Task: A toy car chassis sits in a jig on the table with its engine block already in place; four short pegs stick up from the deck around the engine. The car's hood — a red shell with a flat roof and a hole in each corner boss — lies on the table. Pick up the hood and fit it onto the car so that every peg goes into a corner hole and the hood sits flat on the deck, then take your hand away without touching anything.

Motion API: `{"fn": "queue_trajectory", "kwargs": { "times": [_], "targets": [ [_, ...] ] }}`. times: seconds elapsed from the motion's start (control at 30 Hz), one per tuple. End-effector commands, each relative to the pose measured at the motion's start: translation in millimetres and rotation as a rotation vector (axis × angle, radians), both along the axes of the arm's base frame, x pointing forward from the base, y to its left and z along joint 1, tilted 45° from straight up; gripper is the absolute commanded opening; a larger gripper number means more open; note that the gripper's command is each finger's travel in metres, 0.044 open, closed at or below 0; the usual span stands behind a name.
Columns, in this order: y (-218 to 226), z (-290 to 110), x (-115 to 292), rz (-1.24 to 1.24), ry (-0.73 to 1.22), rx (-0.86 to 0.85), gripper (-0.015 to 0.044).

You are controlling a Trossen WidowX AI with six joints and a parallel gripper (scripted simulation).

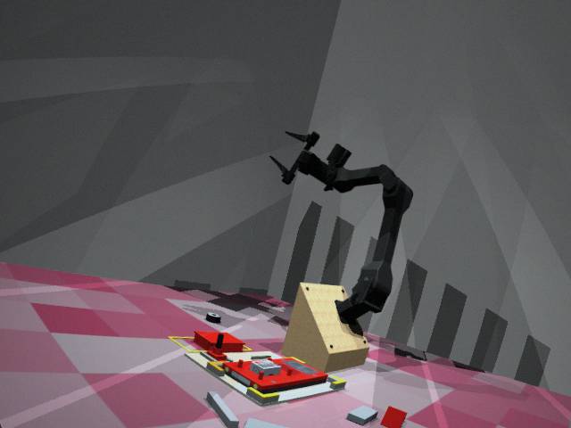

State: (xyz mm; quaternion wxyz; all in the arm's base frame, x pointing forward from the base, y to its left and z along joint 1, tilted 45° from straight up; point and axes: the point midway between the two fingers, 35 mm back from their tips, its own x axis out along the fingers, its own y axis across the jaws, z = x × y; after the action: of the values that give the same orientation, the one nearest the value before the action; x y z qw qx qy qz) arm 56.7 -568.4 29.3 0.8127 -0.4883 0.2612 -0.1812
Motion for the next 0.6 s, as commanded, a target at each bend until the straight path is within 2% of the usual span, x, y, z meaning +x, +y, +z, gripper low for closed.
{"fn": "queue_trajectory", "kwargs": {
  "times": [0.0, 0.13, 0.27, 0.57],
  "targets": [
    [19, -15, 52, 0.063, -0.020, 0.138, 0.0440],
    [48, -32, 107, 0.142, -0.022, 0.277, 0.0440],
    [69, -43, 138, 0.185, -0.017, 0.370, 0.0440],
    [166, -78, 235, 0.267, 0.071, 0.812, 0.0440]
  ]
}}
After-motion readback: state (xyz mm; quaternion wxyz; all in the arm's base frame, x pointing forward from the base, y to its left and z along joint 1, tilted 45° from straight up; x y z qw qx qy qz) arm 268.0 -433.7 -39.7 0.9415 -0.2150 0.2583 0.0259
